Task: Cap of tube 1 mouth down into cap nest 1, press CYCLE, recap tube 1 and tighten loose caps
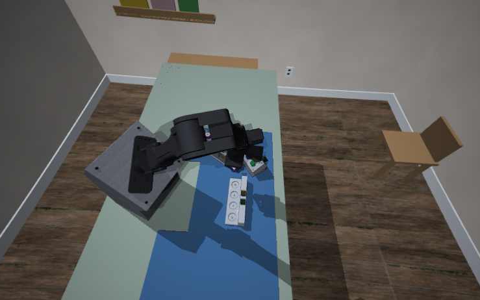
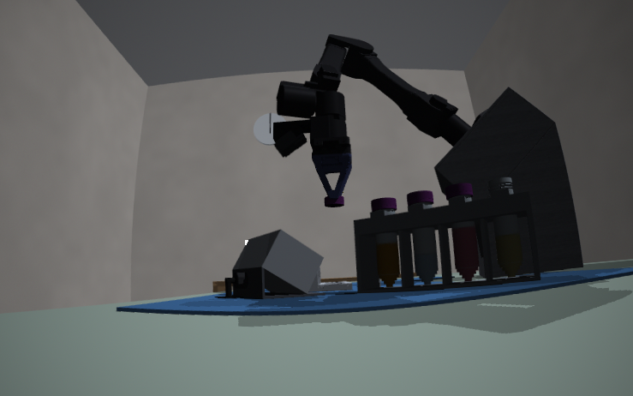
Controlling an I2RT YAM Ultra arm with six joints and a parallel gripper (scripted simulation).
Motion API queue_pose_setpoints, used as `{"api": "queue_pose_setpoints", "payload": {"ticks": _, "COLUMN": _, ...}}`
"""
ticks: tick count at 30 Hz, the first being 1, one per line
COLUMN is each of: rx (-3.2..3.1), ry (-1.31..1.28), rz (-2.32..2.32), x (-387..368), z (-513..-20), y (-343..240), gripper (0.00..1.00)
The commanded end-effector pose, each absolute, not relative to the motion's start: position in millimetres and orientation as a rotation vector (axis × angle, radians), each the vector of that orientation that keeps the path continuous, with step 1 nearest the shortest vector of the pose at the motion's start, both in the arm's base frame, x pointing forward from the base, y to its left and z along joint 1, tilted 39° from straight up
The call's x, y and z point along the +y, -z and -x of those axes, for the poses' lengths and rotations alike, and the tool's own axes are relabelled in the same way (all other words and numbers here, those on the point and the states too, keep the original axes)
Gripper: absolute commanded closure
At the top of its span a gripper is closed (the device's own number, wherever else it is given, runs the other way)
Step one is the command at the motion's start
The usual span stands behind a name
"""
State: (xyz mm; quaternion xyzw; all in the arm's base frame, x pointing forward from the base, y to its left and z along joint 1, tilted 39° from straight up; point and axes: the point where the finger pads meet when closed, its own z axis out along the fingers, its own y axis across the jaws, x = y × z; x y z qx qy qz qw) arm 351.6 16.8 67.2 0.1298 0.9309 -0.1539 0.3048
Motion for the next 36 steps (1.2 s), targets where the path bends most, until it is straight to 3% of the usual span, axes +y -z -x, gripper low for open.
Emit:
{"api": "queue_pose_setpoints", "payload": {"ticks": 1, "rx": 2.494, "ry": 0.407, "rz": -0.251, "x": 13, "z": -354, "y": -75, "gripper": 1.00}}
{"api": "queue_pose_setpoints", "payload": {"ticks": 36, "rx": 2.494, "ry": 0.409, "rz": -0.250, "x": -31, "z": -423, "y": 23, "gripper": 1.00}}
